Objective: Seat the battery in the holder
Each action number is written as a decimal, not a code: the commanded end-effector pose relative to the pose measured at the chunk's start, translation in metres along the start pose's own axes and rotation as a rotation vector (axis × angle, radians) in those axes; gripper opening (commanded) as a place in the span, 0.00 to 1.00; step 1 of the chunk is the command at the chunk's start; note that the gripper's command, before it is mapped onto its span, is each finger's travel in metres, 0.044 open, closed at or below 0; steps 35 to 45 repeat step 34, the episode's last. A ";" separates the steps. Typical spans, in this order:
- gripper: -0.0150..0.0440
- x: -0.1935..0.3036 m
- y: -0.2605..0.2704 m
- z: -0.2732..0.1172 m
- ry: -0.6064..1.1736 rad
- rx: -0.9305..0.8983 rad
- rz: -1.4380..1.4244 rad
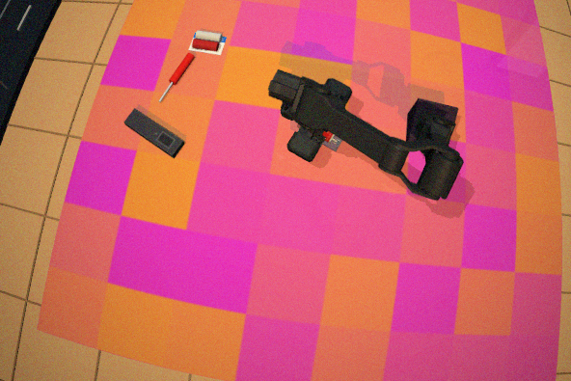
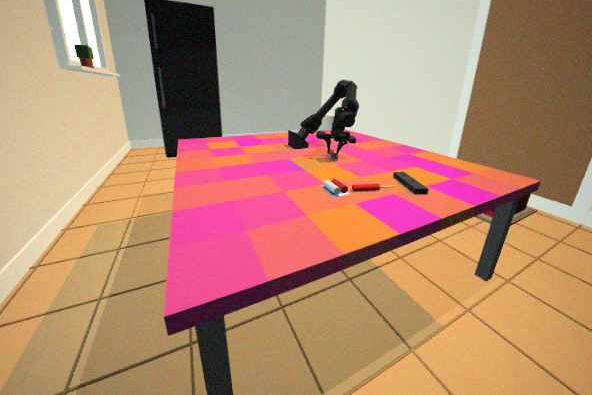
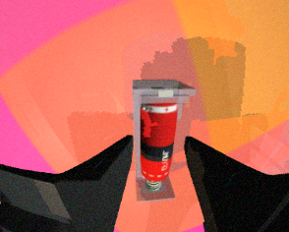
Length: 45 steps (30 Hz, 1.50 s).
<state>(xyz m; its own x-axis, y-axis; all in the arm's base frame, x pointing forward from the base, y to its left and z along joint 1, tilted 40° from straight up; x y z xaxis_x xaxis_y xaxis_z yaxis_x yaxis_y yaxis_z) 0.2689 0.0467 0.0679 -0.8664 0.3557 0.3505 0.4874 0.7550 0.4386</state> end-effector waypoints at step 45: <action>1.00 0.000 -0.010 -0.076 -0.006 0.006 -0.006</action>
Point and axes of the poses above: the point midway between the two fingers, 35 mm back from their tips, its own z axis out along the fingers, its own y axis across the jaws, x = y × z, the point moved 3 cm from there along -z, back along the fingers, and after that the axes turned 13 degrees about z, right-handed, at the moved point
